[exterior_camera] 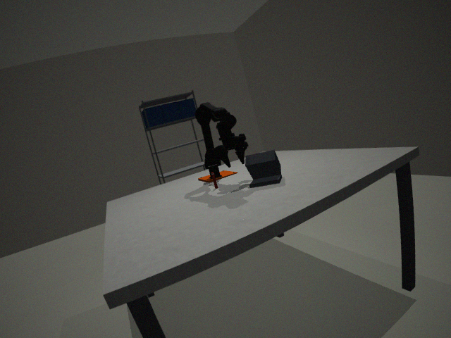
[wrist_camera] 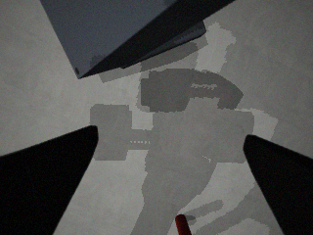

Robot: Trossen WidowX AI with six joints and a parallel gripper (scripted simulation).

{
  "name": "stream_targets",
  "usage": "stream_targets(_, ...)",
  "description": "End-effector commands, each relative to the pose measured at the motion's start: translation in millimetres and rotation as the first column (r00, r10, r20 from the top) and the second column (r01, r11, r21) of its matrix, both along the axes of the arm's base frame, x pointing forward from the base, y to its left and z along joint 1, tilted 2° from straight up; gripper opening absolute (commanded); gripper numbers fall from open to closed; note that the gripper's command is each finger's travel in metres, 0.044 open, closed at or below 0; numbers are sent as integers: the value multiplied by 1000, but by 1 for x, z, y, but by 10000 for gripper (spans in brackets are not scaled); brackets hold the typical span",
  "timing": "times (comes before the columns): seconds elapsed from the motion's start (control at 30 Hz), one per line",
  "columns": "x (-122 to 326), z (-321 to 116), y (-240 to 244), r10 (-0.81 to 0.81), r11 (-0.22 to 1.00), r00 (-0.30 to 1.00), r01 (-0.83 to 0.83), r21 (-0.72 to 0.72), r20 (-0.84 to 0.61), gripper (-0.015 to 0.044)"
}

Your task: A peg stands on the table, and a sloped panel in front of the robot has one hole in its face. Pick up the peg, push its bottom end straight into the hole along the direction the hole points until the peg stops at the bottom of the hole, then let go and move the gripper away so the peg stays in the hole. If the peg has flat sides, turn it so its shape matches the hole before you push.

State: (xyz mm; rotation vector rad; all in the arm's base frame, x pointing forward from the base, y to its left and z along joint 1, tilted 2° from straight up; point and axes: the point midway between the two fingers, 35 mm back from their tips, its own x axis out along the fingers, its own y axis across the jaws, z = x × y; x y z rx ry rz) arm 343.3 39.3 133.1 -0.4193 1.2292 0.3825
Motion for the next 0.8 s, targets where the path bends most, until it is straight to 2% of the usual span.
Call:
stream_targets(0.0,-10,-1,-13,9,1000,999,-10,-15,-33,440)
stream_targets(0.77,-76,-1,-92,-11,999,973,2,-39,-232,440)
